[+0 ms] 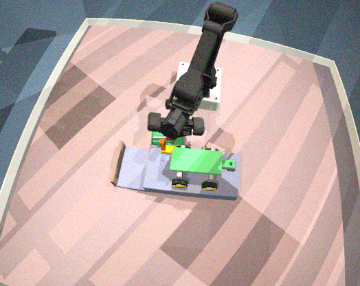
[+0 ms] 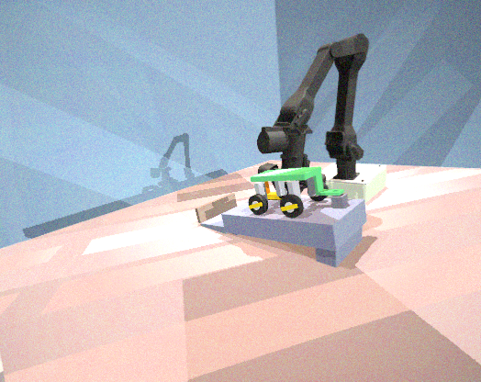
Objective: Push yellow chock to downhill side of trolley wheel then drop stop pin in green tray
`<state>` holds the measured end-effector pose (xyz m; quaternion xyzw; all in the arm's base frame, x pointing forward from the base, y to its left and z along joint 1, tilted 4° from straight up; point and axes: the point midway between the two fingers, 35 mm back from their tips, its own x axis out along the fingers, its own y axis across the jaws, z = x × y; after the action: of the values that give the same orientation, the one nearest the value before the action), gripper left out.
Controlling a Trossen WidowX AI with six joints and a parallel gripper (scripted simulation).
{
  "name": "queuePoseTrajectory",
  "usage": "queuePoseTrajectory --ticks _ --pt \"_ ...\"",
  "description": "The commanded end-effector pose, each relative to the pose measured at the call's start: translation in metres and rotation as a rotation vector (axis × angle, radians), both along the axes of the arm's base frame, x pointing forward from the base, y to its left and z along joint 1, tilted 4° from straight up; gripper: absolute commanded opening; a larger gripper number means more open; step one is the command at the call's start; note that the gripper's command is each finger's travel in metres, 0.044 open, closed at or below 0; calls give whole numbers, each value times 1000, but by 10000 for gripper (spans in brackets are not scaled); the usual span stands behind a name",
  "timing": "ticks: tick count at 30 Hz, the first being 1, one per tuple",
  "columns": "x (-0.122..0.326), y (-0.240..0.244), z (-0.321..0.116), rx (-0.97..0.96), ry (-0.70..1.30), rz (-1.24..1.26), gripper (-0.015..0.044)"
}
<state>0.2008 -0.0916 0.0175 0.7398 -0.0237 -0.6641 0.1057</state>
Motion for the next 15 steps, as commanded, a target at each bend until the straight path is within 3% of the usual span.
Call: queuePoseTrajectory --ticks 1,4,15 --pt "0 0 0 0 0 0 269" --pt "0 0 0 0 0 0 340" --pt "-2 0 20 -3 -2 -5 340"
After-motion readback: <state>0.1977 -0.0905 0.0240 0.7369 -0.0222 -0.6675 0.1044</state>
